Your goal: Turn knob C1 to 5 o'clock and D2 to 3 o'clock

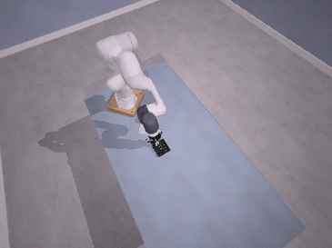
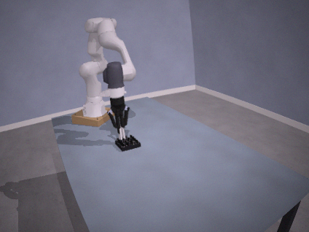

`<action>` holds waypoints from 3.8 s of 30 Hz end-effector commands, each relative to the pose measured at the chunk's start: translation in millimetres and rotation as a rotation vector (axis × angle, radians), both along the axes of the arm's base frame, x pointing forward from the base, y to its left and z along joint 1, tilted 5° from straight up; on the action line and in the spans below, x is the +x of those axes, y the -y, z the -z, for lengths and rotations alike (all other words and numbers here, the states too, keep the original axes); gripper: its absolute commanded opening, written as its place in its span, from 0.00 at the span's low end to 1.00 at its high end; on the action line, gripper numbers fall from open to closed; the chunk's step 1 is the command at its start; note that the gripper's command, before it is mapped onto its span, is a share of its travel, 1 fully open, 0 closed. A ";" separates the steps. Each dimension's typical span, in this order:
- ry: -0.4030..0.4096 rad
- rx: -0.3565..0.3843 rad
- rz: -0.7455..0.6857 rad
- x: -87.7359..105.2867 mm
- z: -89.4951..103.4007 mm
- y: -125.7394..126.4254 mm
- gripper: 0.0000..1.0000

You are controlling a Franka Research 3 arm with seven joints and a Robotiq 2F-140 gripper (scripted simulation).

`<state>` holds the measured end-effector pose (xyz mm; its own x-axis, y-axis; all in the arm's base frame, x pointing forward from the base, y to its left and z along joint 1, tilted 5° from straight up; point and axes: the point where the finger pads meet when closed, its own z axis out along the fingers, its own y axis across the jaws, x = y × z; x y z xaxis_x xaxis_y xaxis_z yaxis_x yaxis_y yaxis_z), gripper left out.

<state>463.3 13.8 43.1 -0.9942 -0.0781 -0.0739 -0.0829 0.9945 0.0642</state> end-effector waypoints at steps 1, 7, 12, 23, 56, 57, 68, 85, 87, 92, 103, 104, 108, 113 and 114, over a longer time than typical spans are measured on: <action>-0.010 -0.009 0.109 0.3 0.5 -1.8 0.05; -0.011 -0.008 0.129 0.3 0.5 -1.8 0.05; -0.012 -0.007 0.142 0.3 0.5 -1.8 0.05; -0.012 -0.006 0.146 0.3 0.5 -1.8 0.05; -0.012 -0.006 0.146 0.2 -0.8 -1.7 0.12; -0.012 -0.006 0.146 0.2 -0.8 -1.7 0.12; -0.012 -0.006 0.146 -1.5 -26.6 -0.4 0.12; -0.012 -0.006 0.146 -2.2 -37.4 0.2 0.12; -0.012 -0.006 0.146 -2.2 -37.4 0.2 0.12; -0.012 -0.007 0.143 -2.2 -37.4 0.2 0.12; 0.006 -0.026 -0.125 -2.1 -39.7 0.6 0.12; 0.007 -0.027 -0.142 -2.1 -39.8 0.6 0.12; 0.009 -0.029 -0.174 -2.1 -40.1 0.6 0.12; 0.015 -0.036 -0.276 -2.1 -40.9 0.7 0.12; 0.016 -0.037 -0.291 -2.1 -41.1 0.8 0.12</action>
